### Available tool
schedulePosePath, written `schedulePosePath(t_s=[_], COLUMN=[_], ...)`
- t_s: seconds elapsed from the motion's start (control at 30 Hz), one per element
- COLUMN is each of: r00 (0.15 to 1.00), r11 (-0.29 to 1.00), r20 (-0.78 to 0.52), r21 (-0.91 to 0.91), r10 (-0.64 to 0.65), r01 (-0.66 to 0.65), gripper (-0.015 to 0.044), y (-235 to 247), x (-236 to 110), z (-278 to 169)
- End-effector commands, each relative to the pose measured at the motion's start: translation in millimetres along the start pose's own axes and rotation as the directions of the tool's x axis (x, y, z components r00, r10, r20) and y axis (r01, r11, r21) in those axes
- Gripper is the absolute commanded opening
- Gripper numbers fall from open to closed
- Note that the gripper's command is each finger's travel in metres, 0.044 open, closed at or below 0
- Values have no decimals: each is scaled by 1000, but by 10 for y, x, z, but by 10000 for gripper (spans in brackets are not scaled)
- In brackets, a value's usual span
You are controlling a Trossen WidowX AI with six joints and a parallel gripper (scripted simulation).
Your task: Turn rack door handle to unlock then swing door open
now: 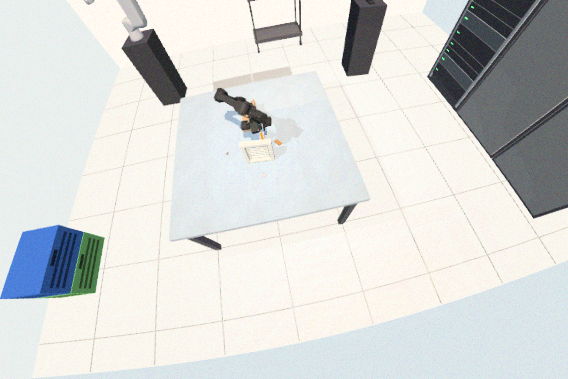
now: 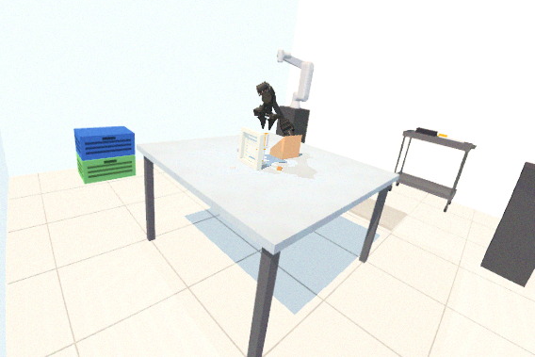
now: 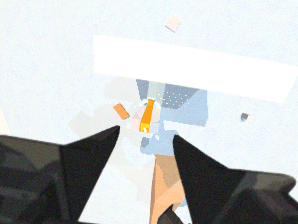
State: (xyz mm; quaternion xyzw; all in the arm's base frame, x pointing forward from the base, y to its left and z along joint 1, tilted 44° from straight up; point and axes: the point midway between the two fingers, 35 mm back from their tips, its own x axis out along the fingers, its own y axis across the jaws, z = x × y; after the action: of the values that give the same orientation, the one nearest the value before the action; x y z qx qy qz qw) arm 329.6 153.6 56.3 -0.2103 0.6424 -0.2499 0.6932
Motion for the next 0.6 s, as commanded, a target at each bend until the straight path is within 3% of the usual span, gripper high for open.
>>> schedulePosePath(t_s=[0.0,0.57], r00=[997,996], r11=[997,996], r20=[-5,-5], r21=[-26,-31], r10=[-77,-89], r01=[77,89], gripper=[292,292], y=[69,71], x=[-2,184], z=[-30,-21])
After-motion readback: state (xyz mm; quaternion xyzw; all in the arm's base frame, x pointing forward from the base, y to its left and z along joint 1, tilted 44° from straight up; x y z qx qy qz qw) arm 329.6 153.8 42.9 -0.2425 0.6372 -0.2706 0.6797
